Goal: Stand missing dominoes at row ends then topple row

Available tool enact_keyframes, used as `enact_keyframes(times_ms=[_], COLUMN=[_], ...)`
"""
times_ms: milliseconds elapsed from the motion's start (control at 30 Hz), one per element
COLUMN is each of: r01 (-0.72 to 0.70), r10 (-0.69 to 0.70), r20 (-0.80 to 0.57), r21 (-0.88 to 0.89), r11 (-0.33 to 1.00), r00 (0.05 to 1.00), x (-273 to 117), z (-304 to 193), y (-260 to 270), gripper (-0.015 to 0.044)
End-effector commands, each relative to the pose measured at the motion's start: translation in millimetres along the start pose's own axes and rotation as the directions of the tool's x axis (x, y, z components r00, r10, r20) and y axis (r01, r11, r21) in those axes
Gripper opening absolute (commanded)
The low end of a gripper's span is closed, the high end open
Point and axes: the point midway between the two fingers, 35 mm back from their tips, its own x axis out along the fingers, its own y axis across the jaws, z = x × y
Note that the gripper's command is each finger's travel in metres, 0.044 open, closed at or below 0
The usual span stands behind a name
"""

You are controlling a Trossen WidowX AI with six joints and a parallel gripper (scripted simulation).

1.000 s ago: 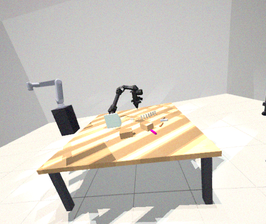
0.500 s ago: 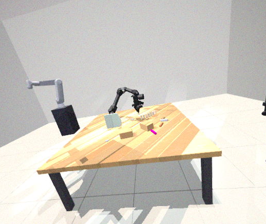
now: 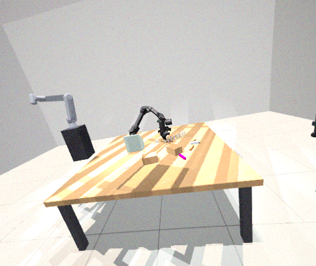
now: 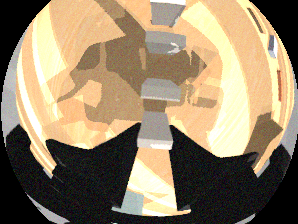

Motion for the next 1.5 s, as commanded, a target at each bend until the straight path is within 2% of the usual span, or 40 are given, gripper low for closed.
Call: enact_keyframes(times_ms=[0,233,667,800,1033,1233,1333,1467], r01=[-0.002,-0.002,-0.002,0.002,0.007,0.006,0.007,0.004], r10=[0.002,0.002,0.002,-0.002,-0.007,-0.006,-0.007,-0.006], r20=[0.008,0.008,0.008,0.007,0.001,0.001,0.001,0.002], r21=[0.009,0.009,0.009,0.009,0.007,0.020,0.197,0.486], r11=[1.000,1.000,1.000,1.000,1.000,1.000,0.980,0.874], r00=[1.000,1.000,1.000,1.000,1.000,1.000,1.000,1.000], x=[3,3,3,-9,-125,-127,-112,-86], z=[0,0,0,1,-1,-2,-9,-24], y=[-1,-1,-1,-3,-3,-1,11,33], gripper=[0.0107,0.0107,0.0440,0.0440,0.0440,0.0440,0.0440,0.0440])
